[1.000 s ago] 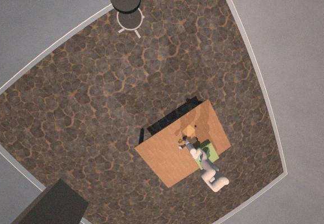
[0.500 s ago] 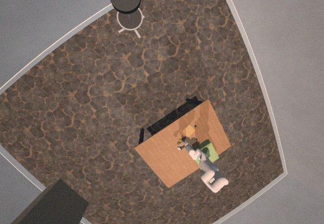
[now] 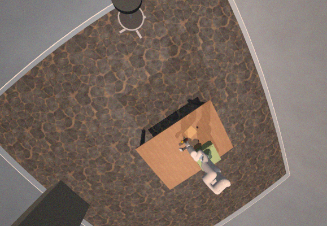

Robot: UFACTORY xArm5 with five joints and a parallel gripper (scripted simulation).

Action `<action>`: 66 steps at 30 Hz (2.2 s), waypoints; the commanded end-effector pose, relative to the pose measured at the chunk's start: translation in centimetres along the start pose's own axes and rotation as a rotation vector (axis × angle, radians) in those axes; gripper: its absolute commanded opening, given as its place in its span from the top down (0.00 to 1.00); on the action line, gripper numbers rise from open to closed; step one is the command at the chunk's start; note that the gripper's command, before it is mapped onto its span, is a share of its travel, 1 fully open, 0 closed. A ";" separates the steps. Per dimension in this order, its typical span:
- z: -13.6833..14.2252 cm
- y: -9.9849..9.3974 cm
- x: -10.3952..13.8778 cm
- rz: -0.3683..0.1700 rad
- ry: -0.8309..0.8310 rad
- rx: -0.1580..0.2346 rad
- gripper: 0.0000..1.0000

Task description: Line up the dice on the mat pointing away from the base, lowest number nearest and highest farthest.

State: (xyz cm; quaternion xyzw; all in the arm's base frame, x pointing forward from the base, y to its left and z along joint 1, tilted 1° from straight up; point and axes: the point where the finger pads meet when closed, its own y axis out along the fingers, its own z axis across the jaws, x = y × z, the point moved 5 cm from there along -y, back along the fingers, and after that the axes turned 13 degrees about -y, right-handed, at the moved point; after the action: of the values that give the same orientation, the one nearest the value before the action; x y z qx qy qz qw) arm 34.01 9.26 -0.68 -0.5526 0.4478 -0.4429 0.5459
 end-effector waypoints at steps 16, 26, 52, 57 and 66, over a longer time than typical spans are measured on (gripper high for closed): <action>0.1 -0.1 0.0 0.000 0.000 0.003 0.00; 0.7 -0.1 -1.3 0.000 0.000 0.003 0.00; 3.2 -0.2 -6.8 -0.001 0.000 0.005 0.00; 3.2 -0.2 -6.8 -0.001 0.000 0.005 0.00; 3.2 -0.2 -6.8 -0.001 0.000 0.005 0.00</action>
State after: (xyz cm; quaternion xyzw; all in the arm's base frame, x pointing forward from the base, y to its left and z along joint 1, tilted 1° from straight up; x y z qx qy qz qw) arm 35.67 16.52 -0.65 -0.5524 0.4469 -0.4438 0.5461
